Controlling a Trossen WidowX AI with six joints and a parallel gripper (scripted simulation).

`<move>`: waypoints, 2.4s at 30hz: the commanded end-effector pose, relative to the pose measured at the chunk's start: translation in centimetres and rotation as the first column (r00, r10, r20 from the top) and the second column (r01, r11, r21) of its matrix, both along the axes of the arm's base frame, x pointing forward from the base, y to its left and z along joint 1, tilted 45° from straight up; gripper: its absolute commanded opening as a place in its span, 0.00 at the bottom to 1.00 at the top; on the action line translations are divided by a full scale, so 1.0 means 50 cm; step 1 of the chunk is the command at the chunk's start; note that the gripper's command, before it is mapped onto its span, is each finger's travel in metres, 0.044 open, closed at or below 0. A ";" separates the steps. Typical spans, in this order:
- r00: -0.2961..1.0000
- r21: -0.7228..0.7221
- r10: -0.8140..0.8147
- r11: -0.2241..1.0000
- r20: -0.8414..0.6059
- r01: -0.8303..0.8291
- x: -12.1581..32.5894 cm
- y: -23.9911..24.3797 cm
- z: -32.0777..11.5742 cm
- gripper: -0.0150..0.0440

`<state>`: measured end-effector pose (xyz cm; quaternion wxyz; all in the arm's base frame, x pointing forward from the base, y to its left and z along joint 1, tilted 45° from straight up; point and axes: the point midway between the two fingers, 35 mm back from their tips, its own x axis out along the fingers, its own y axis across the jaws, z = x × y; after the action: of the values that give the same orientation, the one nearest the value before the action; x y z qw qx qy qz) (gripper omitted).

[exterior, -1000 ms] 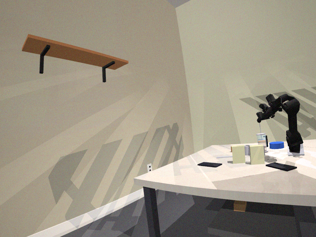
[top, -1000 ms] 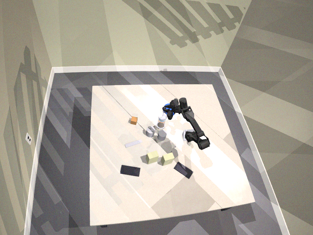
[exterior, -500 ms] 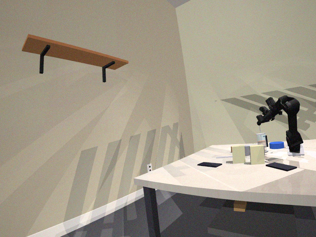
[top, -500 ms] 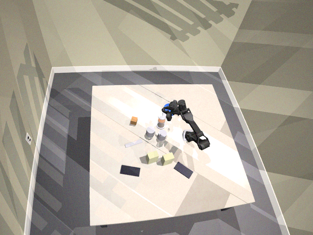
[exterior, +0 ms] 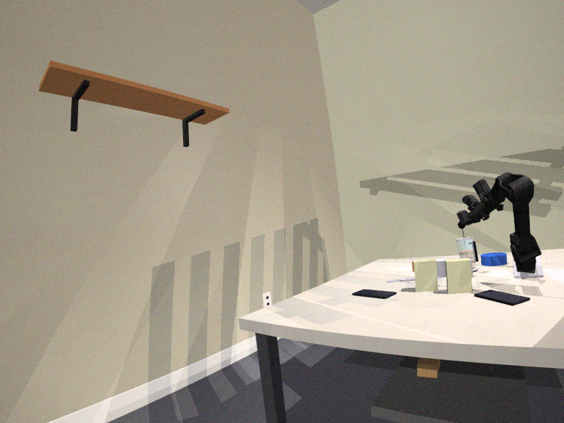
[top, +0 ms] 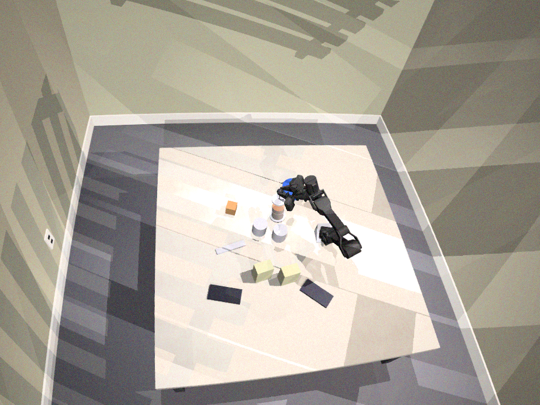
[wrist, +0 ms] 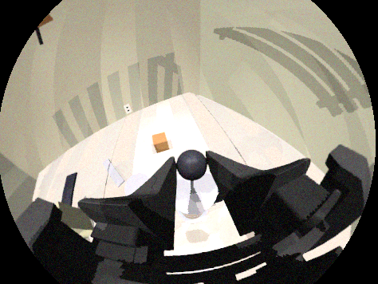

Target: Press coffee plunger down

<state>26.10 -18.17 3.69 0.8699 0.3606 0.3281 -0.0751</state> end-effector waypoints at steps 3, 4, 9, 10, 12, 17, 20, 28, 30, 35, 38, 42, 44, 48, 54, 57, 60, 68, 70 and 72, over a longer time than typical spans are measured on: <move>0.998 0.068 0.018 0.998 -0.056 -0.014 -0.009 0.044 -0.045 0.47; 0.998 0.068 0.018 0.998 -0.056 -0.014 -0.008 0.044 -0.045 0.47; 0.998 0.068 0.018 0.998 -0.056 -0.014 -0.004 0.041 -0.045 0.47; 0.998 0.068 0.018 0.998 -0.055 -0.014 -0.003 0.041 -0.045 0.47; 0.998 0.068 0.018 0.998 -0.055 -0.014 -0.002 0.040 -0.046 0.47; 0.998 0.068 0.018 0.998 -0.055 -0.015 0.000 0.038 -0.047 0.47; 0.998 0.068 0.018 0.998 -0.055 -0.015 0.000 0.037 -0.047 0.47; 0.998 0.068 0.019 0.998 -0.055 -0.015 0.002 0.034 -0.049 0.47; 0.998 0.068 0.019 0.998 -0.055 -0.015 0.002 0.034 -0.049 0.47; 0.998 0.068 0.019 0.998 -0.055 -0.015 0.003 0.032 -0.050 0.47; 0.998 0.068 0.019 0.998 -0.055 -0.015 0.003 0.031 -0.051 0.47; 0.998 0.068 0.019 0.998 -0.055 -0.015 0.003 0.030 -0.051 0.47; 0.998 0.068 0.019 0.998 -0.055 -0.015 0.004 0.030 -0.051 0.47; 0.998 0.068 0.019 0.998 -0.055 -0.015 0.004 0.029 -0.052 0.47; 0.998 0.068 0.019 0.998 -0.054 -0.015 0.004 0.028 -0.053 0.47; 0.998 0.068 0.019 0.998 -0.055 -0.015 0.004 0.027 -0.052 0.47; 0.998 0.068 0.019 0.998 -0.055 -0.015 0.004 0.028 -0.053 0.47; 0.999 0.050 0.014 0.999 -0.042 -0.012 0.006 0.019 -0.045 0.47; 0.999 0.050 0.014 0.999 -0.042 -0.012 0.006 0.019 -0.045 0.47; 0.999 0.050 0.014 0.999 -0.042 -0.012 0.006 0.019 -0.045 0.51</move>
<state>26.42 -17.27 1.50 0.8547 0.3783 0.3488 -0.0691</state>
